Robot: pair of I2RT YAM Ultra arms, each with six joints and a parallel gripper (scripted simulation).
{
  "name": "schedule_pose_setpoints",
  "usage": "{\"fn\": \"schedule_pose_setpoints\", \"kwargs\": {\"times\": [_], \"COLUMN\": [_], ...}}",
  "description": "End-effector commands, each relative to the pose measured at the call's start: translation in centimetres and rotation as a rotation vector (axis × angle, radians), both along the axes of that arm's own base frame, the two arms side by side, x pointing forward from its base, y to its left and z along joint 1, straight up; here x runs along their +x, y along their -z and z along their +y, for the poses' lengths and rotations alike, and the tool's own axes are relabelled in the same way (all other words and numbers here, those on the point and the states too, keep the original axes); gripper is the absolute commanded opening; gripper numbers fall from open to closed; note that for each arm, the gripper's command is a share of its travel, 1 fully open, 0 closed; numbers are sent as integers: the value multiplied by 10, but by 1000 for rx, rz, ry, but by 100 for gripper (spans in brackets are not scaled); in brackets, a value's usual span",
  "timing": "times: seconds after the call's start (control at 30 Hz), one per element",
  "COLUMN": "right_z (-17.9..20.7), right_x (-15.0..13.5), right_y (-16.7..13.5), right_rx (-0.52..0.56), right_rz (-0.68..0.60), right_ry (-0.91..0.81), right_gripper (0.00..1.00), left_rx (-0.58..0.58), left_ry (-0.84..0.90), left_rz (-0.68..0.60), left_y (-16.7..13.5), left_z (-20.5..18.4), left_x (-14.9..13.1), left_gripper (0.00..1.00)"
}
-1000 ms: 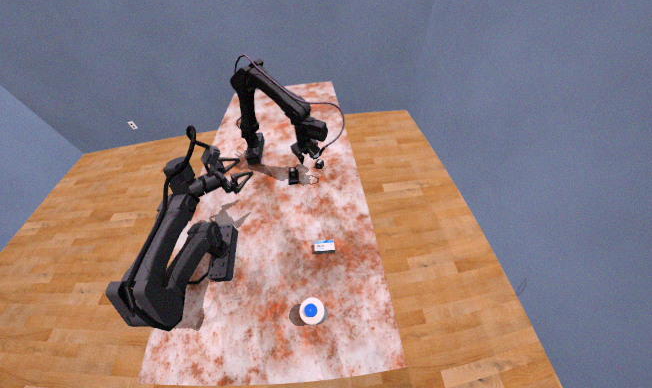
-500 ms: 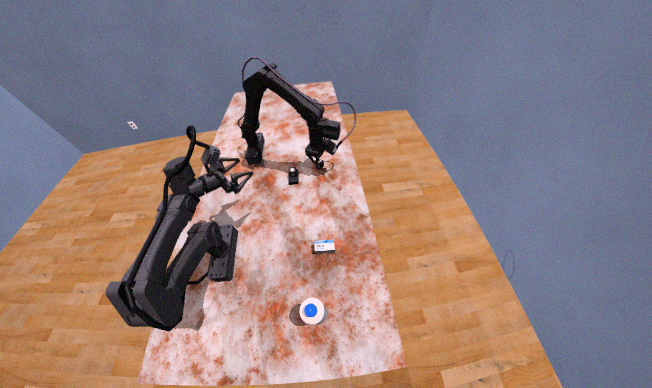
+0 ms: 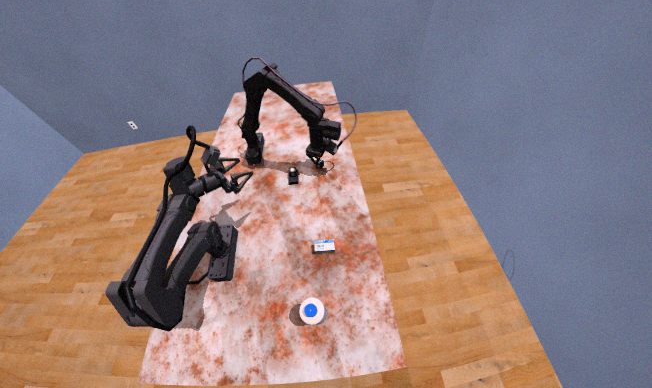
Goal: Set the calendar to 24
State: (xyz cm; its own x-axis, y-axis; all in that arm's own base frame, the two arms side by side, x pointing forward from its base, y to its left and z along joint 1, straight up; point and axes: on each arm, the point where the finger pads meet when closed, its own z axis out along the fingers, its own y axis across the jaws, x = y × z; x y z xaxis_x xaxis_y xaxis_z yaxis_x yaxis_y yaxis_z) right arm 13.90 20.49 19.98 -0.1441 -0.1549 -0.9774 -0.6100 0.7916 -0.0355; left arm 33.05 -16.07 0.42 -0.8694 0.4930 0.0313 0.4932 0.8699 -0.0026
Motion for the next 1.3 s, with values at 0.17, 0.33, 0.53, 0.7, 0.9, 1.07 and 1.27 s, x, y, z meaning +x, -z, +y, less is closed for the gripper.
{"fn": "schedule_pose_setpoints", "kwargs": {"times": [0.17,0.33,0.53,0.7,0.9,1.07,1.27], "right_z": [0,0,0,0,0,0,0], "right_x": [1,1,1,1,1,1,1], "right_y": [-9,-9,-9,-9,-9,-9,-9], "right_rx": [19,19,19,19,19,19,19], "right_rz": [-4,-4,-4,-4,-4,-4,-4], "right_ry": [13,13,13,13,13,13,13], "right_gripper": [100,100,100,100,100,100,100], "left_rx": [-23,-27,-18,-22,-25,-25,-21], "left_ry": [2,2,2,2,2,2,-1], "left_rz": [-48,-56,-38,-46,-51,-51,-44], "left_y": [5,6,21,19,17,17,16], "left_z": [-14,-14,-12,-13,-14,-14,-11], "left_x": [18,19,15,16,18,18,18], "left_gripper": [55,55,55,55,55,43,34]}}
